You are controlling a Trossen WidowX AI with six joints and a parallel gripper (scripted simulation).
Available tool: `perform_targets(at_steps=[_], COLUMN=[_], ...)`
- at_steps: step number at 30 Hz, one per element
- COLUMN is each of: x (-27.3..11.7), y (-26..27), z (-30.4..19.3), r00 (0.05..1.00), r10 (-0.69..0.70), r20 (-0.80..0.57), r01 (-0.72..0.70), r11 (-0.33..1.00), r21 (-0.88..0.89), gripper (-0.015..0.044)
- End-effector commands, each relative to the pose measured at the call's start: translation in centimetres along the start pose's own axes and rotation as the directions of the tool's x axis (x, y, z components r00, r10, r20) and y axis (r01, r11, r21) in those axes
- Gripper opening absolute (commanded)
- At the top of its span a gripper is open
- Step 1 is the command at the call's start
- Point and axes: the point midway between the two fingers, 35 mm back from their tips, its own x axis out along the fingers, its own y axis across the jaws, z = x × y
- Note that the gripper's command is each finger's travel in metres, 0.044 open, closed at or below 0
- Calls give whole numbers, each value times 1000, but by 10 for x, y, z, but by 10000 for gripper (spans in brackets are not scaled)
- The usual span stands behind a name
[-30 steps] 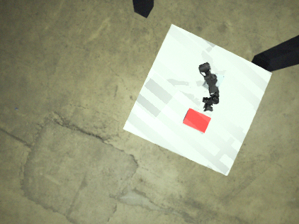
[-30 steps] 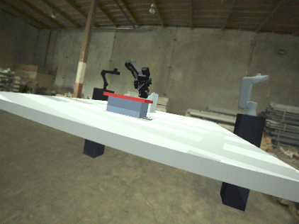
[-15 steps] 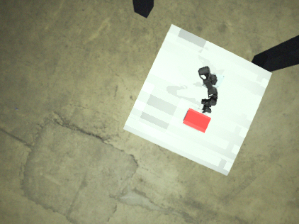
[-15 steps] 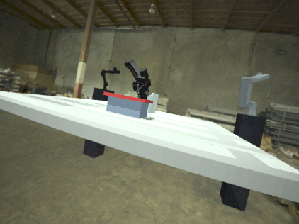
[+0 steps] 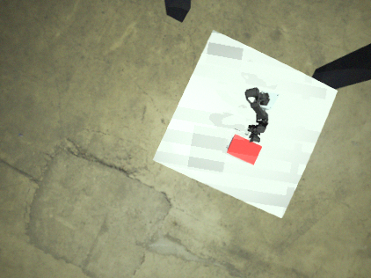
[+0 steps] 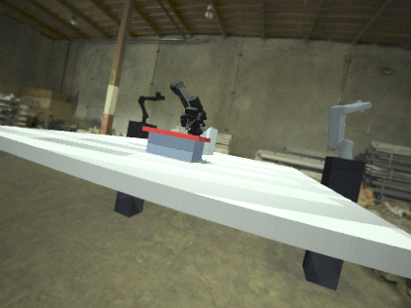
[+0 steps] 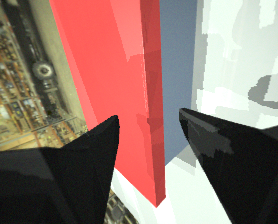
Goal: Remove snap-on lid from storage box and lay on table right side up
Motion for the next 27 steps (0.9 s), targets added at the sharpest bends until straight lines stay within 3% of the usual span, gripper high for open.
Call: perform_targets(at_steps=[1, 9, 13, 22, 25, 27], x=[8, 19, 19, 19, 19, 19], y=[-1, -2, -2, -2, -2, -2], z=[0, 1, 1, 1, 1, 1], r00=[1000, 1000, 1000, 1000, 1000, 1000], r10=[0, 4, 4, 4, 4, 4], r20=[-1, 3, 3, 3, 3, 3], r01=[0, -4, -4, -4, -4, -4], r11=[1000, 1000, 1000, 1000, 1000, 1000], r21=[-4, -5, -5, -5, -5, -5], gripper=[235, 235, 130, 70, 0, 0])
